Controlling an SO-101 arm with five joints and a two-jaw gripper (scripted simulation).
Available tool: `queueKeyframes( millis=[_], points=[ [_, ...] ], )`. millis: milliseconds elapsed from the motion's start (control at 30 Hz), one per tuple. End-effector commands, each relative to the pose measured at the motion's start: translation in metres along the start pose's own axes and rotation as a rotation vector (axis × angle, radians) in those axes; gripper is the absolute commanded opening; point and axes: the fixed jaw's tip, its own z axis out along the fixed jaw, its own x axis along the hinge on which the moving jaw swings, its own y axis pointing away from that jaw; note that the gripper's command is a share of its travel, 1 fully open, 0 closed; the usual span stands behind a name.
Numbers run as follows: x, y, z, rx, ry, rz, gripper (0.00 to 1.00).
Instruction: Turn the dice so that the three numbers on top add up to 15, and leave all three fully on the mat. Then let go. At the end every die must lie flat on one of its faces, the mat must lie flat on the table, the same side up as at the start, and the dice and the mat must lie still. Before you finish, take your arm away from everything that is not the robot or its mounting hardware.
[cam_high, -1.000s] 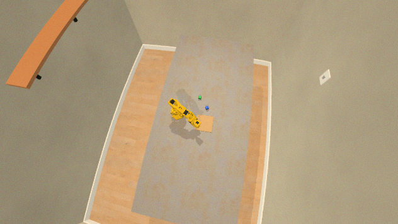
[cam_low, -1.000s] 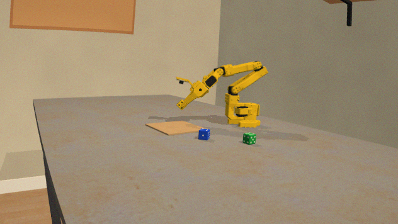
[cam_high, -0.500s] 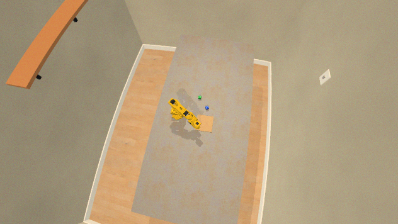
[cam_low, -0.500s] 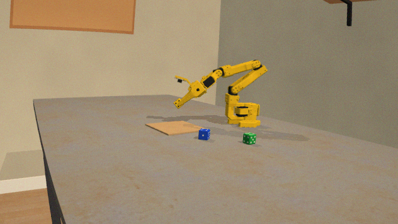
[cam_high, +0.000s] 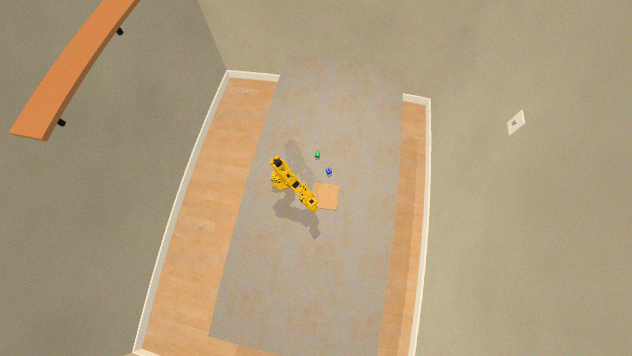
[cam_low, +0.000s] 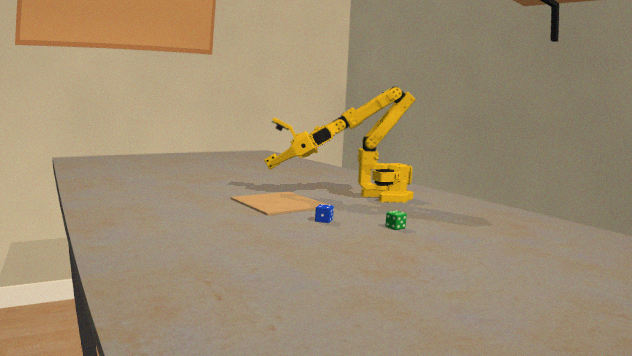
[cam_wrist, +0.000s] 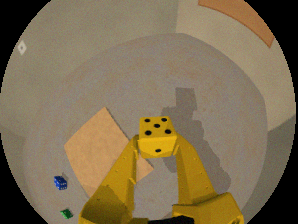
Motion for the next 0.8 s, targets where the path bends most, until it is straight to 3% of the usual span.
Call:
queueKeyframes(
  millis=[0, 400, 767],
  points=[
    [-0.011, -0.009, 0.010, 0.030, -0.117, 0.007, 0.00],
    [-0.016, -0.026, 0.015, 0.088, -0.219, 0.020, 0.00],
    [-0.017, -0.028, 0.015, 0.095, -0.231, 0.021, 0.00]
  ],
)
